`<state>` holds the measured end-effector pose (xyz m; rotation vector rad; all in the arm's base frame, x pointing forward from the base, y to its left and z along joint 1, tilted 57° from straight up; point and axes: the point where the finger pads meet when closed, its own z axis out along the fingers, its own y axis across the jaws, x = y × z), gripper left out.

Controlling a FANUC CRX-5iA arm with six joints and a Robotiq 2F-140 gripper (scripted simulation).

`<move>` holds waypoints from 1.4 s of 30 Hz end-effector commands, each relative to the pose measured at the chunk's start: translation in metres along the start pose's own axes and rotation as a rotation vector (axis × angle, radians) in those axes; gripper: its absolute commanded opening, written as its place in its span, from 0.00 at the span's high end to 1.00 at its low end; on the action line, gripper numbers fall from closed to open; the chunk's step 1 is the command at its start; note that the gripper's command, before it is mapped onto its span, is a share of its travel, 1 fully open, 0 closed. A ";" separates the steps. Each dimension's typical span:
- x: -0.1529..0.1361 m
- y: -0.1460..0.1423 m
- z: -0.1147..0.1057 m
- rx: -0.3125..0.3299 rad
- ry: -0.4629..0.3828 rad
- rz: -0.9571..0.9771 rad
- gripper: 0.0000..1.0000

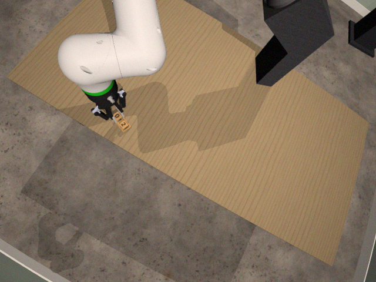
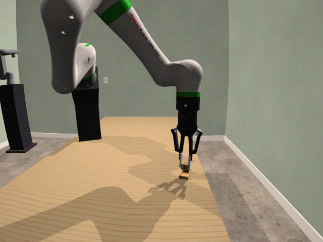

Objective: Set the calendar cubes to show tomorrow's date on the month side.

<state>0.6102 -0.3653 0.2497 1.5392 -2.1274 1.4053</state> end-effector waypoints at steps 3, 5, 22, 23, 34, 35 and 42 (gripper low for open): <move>0.000 0.000 0.000 0.000 0.000 0.000 0.76; 0.000 0.000 0.000 0.000 0.000 0.000 0.76; 0.000 0.000 0.000 0.000 0.000 0.000 0.76; 0.000 0.000 0.000 0.000 0.000 0.000 0.76; 0.000 0.000 0.001 0.000 0.000 0.000 0.76; 0.000 0.000 0.002 0.000 0.000 0.000 0.76; 0.000 0.000 0.006 0.000 0.000 0.000 0.76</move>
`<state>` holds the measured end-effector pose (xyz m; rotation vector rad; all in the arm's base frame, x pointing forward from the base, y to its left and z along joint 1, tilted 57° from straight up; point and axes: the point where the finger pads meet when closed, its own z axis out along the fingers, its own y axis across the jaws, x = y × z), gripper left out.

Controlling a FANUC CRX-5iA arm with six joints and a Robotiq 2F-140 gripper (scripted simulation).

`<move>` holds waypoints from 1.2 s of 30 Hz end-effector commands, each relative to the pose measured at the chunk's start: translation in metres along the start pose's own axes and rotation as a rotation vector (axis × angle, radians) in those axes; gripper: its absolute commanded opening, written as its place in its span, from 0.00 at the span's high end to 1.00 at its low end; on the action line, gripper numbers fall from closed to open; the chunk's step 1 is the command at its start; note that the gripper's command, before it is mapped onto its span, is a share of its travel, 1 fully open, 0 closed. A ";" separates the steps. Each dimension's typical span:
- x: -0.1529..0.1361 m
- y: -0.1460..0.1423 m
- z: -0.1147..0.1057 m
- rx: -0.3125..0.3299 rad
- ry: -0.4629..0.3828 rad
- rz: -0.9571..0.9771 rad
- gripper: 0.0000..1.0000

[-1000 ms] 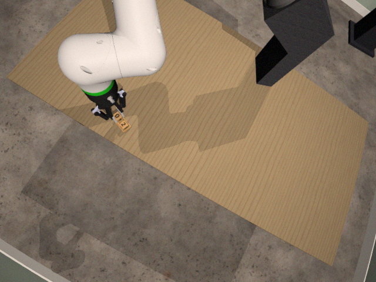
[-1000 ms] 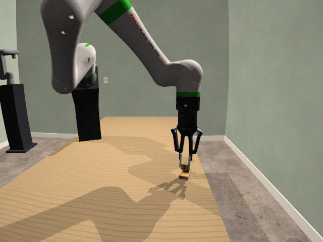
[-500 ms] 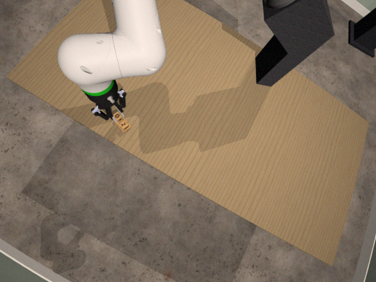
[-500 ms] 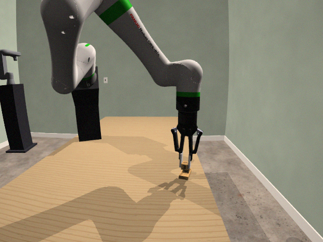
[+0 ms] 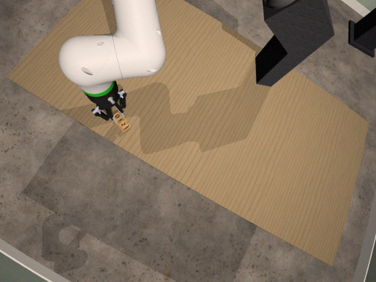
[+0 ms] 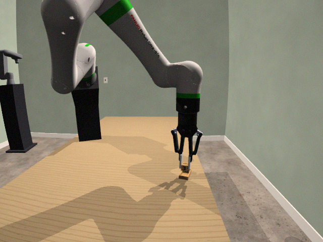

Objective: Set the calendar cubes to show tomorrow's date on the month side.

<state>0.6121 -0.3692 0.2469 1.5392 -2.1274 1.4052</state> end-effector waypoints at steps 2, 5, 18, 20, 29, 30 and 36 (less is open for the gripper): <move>0.000 0.000 0.003 0.000 0.000 0.000 0.76; 0.000 0.000 0.005 0.000 0.000 0.000 0.76; 0.000 0.000 0.015 0.000 0.000 0.000 0.76; 0.000 0.000 0.016 0.000 0.000 0.000 0.76; 0.000 0.000 0.018 0.000 0.000 0.000 0.76; 0.000 0.000 0.018 0.000 0.000 0.000 0.76; 0.000 0.000 0.018 0.000 0.000 0.000 0.76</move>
